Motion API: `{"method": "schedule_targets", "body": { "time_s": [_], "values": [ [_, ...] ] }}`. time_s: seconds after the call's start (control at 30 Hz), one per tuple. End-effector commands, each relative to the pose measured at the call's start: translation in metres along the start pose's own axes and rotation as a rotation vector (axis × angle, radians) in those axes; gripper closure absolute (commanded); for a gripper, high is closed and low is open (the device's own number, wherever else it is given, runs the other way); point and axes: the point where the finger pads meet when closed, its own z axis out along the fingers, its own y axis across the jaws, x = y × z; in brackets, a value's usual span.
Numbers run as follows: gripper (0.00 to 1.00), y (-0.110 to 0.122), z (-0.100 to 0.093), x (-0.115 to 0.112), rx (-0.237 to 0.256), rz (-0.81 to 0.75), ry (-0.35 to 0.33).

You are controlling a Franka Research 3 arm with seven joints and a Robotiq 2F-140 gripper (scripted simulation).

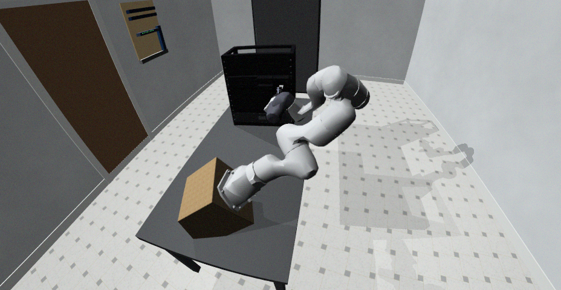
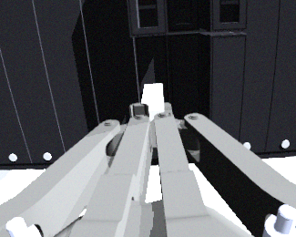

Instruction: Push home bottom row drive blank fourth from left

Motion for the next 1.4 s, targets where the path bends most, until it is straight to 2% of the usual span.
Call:
{"method": "schedule_targets", "body": {
  "time_s": [0.0, 0.33, 0.73, 0.9, 0.97, 1.3, 1.37],
  "values": [
    [1.0, -0.001, -0.011, -0.001, 0.003, 0.013, 0.0],
    [1.0, 0.0, -0.066, -0.001, 0.003, 0.013, 0.0],
    [1.0, 0.0, -0.077, -0.001, 0.003, 0.013, 0.0],
    [1.0, -0.001, -0.091, -0.001, 0.003, 0.013, 0.0],
    [1.0, -0.001, -0.091, -0.001, 0.003, 0.013, 0.0],
    [1.0, -0.002, -0.156, -0.001, 0.003, 0.013, 0.0],
    [1.0, -0.002, -0.163, 0.0, 0.003, 0.013, 0.0]
  ]
}}
